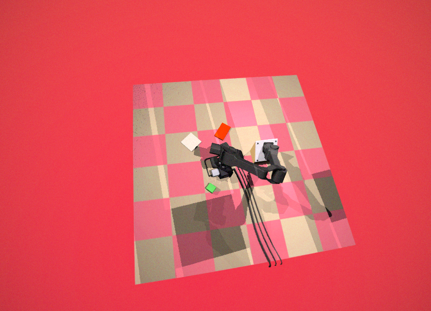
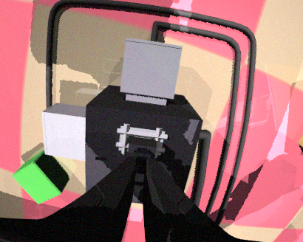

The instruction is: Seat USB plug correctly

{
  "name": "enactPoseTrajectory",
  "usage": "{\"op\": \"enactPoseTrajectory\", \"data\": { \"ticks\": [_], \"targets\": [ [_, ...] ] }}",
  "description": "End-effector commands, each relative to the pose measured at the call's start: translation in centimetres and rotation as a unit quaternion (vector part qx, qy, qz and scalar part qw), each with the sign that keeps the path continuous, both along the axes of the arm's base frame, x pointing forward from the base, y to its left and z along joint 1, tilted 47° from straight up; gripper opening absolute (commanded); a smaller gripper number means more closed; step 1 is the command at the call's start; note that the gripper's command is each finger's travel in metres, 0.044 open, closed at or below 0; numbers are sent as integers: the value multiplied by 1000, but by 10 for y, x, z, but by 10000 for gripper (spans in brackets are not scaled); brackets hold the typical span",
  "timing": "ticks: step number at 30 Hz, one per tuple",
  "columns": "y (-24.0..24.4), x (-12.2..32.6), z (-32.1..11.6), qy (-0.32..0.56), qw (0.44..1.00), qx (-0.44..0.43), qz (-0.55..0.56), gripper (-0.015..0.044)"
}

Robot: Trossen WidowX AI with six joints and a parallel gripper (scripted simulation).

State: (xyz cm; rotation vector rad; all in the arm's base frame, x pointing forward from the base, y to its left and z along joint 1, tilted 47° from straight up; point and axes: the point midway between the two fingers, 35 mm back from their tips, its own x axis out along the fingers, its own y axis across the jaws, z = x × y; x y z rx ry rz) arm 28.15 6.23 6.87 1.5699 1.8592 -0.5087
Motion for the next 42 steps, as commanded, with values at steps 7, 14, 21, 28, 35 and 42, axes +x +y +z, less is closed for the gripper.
{"op": "enactPoseTrajectory", "data": {
  "ticks": [7,14,21,28,35,42],
  "targets": [
    [1,0,-1,0,1000,1,-2,0],
    [2,0,-1,0,1000,1,-2,0],
    [2,0,-2,0,1000,1,-2,0],
    [3,0,-2,0,1000,1,-2,0],
    [4,0,-3,0,1000,1,-2,0],
    [4,0,-4,0,1000,1,-2,0]
  ]
}}
